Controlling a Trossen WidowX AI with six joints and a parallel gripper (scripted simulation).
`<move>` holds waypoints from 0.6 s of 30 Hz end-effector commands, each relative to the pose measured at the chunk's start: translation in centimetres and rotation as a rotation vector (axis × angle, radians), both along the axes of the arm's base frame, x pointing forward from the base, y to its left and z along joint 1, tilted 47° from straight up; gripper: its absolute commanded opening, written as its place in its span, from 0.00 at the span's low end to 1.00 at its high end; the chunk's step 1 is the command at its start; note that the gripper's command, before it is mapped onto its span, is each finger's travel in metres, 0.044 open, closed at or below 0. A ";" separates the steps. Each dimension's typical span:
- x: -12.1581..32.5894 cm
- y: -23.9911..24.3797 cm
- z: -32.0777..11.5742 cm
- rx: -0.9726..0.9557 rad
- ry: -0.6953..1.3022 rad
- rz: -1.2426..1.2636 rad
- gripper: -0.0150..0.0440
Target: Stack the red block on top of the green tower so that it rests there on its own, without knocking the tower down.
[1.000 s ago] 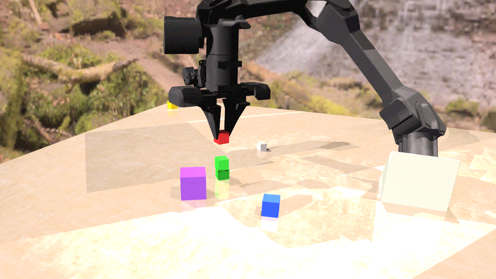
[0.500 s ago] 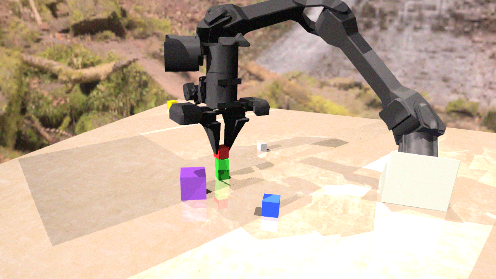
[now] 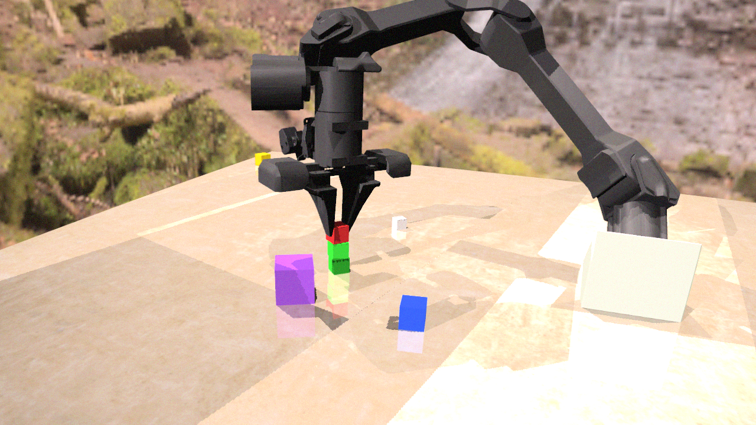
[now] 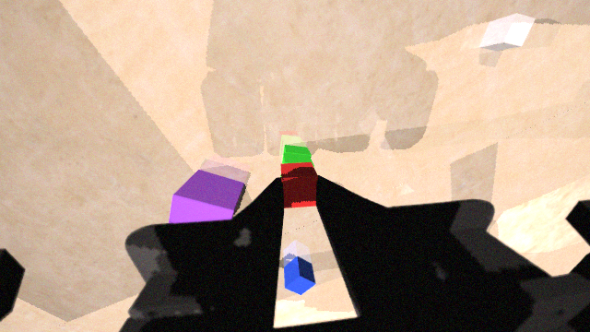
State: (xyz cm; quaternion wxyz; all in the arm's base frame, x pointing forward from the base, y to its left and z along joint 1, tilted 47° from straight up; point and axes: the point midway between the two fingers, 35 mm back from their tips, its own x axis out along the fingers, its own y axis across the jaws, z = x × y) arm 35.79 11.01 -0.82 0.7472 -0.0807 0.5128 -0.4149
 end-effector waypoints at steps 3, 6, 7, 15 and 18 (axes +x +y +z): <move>0.0 -0.1 -0.1 -0.005 0.002 0.004 0.25; 0.0 -0.2 -0.1 -0.005 0.002 0.004 0.25; 0.0 -0.2 -0.1 -0.005 0.002 0.004 0.25; 0.0 -0.1 -0.1 0.000 0.000 0.000 0.30; 0.0 -0.1 -0.1 0.000 0.000 0.000 0.43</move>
